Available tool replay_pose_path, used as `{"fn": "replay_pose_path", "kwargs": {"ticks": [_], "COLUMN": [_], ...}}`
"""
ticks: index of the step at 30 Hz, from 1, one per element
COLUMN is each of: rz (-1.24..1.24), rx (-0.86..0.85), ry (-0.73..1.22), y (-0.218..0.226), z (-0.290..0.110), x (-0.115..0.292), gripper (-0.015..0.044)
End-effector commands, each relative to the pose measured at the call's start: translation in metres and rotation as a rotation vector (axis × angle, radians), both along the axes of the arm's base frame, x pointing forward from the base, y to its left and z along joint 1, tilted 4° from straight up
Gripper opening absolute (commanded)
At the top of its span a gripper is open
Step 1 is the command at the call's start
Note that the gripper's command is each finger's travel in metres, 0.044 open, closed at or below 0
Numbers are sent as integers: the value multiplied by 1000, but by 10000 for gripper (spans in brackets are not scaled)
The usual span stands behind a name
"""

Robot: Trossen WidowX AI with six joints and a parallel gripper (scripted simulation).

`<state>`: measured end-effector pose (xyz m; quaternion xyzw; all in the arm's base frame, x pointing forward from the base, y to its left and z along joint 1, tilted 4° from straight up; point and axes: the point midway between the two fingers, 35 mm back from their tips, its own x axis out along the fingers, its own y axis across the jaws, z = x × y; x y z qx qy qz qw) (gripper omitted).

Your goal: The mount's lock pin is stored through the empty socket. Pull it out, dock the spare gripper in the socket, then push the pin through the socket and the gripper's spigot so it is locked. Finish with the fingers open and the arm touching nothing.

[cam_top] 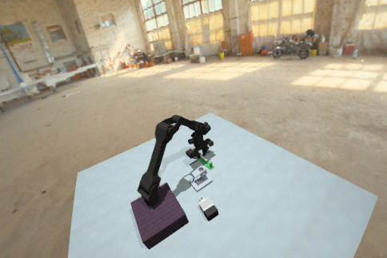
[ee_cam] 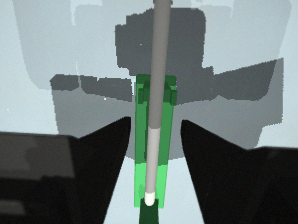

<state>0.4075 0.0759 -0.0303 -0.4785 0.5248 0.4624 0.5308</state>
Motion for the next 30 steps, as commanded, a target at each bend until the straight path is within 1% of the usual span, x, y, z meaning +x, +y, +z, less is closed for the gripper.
{"fn": "replay_pose_path", "kwargs": {"ticks": [1, 5, 11, 14, 22, 30], "rz": [4, 4, 4, 4, 4, 0], "rx": [-7, -7, -7, -7, -6, -3], "ry": [3, 3, 3, 3, 3, 14], "y": [-2, -2, -2, -2, -2, -1], "z": [-7, -8, -8, -8, -6, 7], "x": [-2, -2, -2, -2, -2, -5], "gripper": [180, 180, 23, 3, 0, 0]}}
